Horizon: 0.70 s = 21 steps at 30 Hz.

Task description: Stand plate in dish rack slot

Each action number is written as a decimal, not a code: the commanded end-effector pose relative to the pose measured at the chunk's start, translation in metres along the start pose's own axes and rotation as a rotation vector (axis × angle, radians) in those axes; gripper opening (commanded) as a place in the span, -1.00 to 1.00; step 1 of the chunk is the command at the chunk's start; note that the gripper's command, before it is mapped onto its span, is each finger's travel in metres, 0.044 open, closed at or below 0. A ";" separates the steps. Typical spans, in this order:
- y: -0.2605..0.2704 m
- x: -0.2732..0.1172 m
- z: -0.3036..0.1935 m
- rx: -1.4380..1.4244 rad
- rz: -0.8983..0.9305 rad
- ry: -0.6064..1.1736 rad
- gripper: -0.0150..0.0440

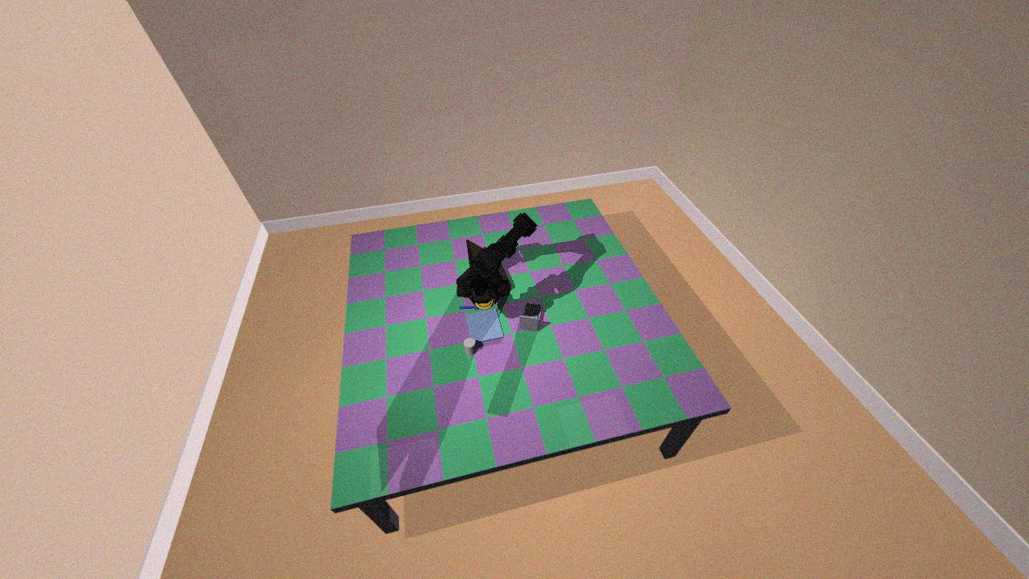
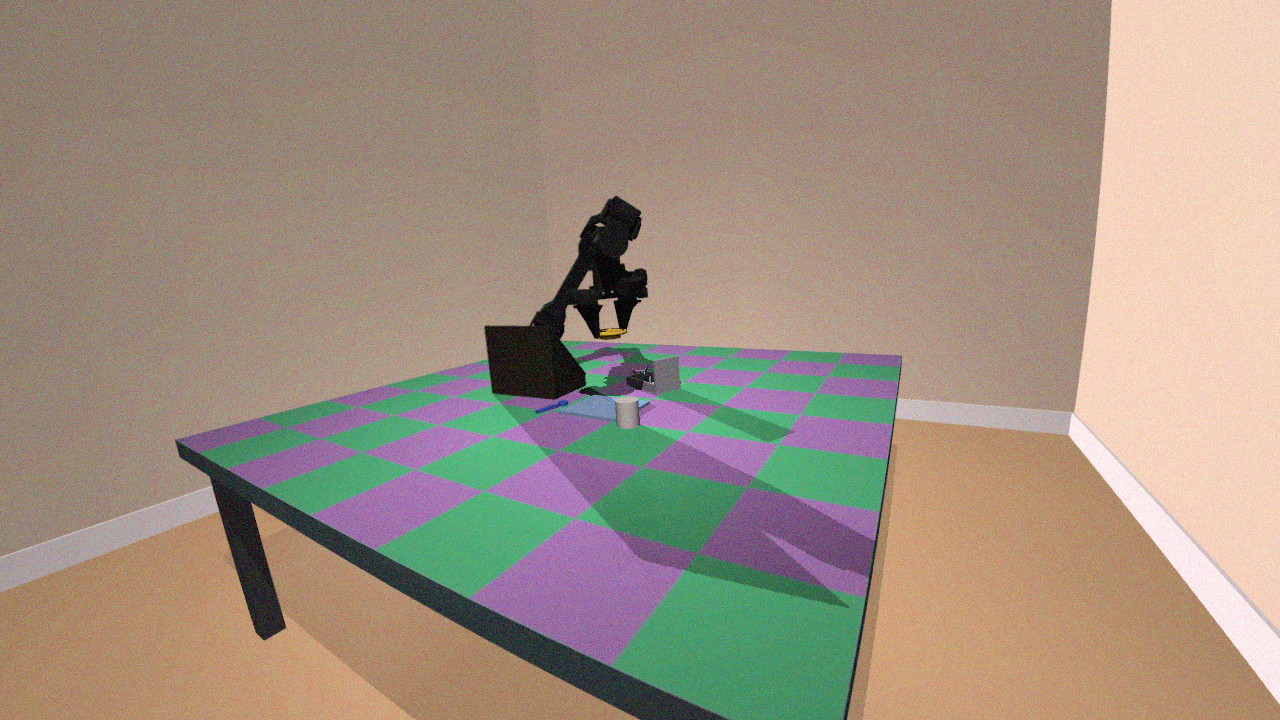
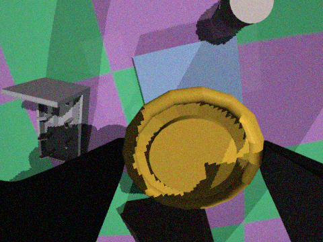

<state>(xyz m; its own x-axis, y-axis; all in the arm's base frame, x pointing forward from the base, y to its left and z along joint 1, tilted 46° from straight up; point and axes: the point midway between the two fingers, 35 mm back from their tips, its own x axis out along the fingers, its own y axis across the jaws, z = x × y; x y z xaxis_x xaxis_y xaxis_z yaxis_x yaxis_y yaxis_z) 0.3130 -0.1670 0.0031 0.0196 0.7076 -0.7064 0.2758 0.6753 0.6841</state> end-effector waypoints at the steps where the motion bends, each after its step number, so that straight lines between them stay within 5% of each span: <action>1: 0.023 -0.005 -0.006 0.129 0.002 -0.004 -0.49; 21: 0.115 -0.011 -0.049 0.819 0.007 -0.009 -0.49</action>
<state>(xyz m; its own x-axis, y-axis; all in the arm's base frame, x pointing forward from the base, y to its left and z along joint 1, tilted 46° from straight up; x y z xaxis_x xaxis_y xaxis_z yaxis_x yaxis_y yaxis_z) 0.3031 -0.0995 0.0868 0.0290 0.7031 -0.7105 0.8384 0.3699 0.4003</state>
